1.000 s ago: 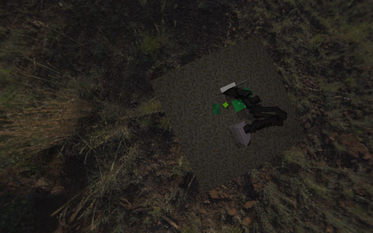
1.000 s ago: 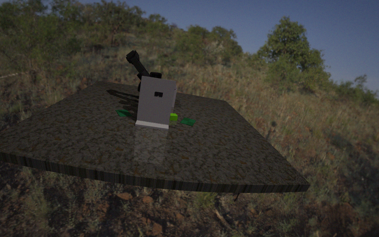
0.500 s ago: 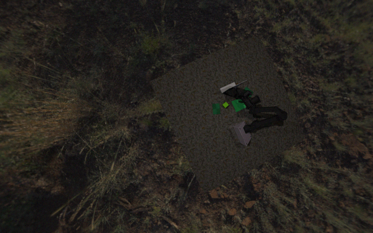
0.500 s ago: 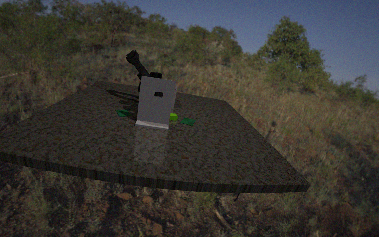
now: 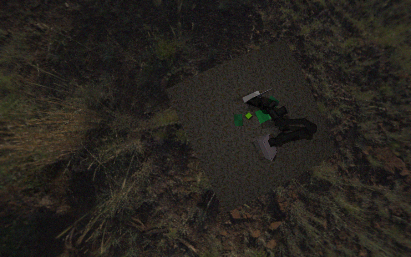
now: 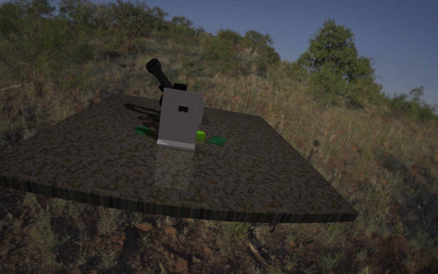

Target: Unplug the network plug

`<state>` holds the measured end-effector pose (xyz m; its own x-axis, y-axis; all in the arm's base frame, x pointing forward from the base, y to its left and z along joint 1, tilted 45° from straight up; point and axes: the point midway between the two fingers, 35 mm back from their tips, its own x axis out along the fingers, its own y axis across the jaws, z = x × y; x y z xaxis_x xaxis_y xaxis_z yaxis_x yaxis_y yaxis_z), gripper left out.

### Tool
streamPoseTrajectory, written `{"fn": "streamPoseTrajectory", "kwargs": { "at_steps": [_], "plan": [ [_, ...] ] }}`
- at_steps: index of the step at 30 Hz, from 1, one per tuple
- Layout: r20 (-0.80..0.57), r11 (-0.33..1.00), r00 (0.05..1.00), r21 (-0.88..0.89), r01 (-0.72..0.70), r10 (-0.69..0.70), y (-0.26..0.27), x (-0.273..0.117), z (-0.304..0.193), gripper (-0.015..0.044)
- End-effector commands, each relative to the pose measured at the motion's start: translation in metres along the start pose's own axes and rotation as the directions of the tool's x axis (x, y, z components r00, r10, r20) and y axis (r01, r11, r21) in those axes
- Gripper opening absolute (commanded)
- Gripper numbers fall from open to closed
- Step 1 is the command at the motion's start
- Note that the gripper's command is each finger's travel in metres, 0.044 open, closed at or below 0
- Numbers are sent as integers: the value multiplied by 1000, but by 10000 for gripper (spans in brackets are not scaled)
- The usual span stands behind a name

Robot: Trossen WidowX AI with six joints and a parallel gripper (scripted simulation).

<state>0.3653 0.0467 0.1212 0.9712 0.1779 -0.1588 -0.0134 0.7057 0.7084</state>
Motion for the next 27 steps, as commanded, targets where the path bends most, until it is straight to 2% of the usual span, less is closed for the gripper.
{"fn": "streamPoseTrajectory", "kwargs": {
  "at_steps": [1, 27],
  "plan": [
    [-2, 1000, 1000, -5, 1, -1, 0, -4, -1, 0],
    [-3, 1000, 1000, -4, 1, -1, 0, -18, -8, 0]
  ]
}}
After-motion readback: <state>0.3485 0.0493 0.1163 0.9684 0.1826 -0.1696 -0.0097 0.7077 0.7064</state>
